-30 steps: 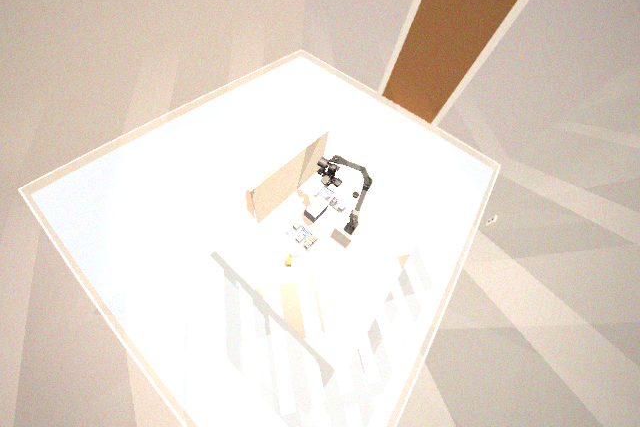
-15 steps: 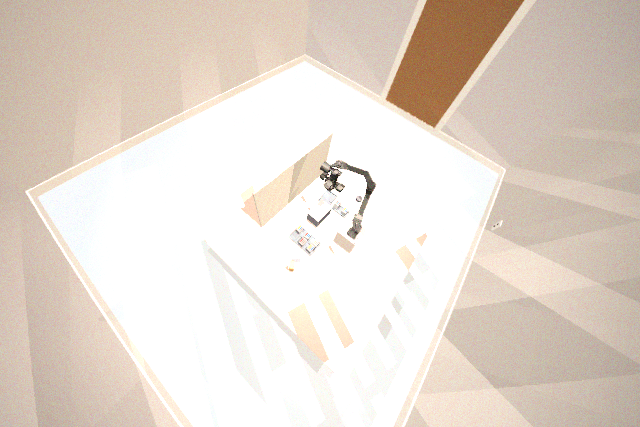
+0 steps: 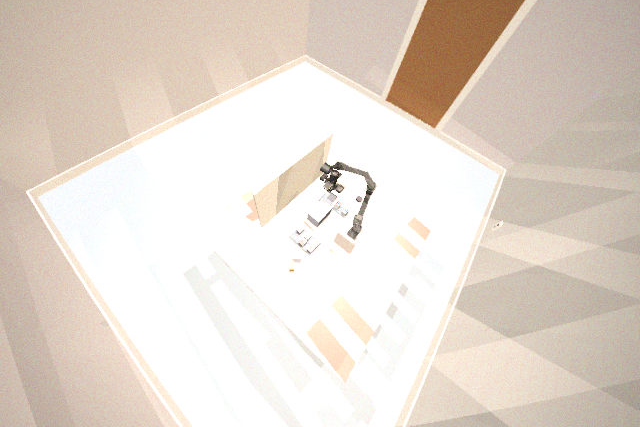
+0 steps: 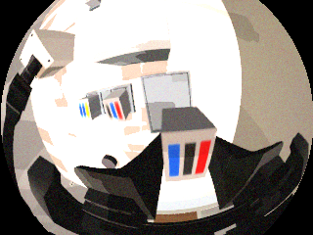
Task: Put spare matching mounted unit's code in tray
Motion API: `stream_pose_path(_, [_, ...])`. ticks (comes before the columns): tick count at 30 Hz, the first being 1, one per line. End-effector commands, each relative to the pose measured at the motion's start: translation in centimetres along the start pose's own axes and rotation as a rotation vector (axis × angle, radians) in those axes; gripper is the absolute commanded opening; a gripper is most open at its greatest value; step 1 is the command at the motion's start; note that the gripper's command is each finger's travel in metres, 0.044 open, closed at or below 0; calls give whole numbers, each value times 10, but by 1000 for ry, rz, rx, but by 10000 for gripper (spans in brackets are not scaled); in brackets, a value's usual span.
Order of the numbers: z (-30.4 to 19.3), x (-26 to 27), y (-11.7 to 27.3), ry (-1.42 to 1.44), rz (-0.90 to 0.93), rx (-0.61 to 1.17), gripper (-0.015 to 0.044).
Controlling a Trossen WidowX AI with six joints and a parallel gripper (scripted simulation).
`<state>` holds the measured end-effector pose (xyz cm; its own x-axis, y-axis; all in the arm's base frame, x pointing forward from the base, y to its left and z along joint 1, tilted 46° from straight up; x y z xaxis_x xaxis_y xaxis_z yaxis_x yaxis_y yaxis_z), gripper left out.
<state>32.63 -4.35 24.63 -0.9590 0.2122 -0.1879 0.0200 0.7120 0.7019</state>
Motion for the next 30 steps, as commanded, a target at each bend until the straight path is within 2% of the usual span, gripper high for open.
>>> stream_pose_path(1, [1, 0, -4, 6, -1, 0, 0])
stream_pose_path(30, [1, -2, -30, 5, -1, -2, 0])
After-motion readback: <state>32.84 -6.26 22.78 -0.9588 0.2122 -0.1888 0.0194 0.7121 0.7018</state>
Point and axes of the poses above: the point midway between the two fingers, 35 mm back from their tips, its own y axis back along the fingers, its own x axis across the jaws, z = x × y, the point moved 9 cm from there along y, back along the fingers, and after that the axes turned 13 degrees about -y, right-handed, at the moved point
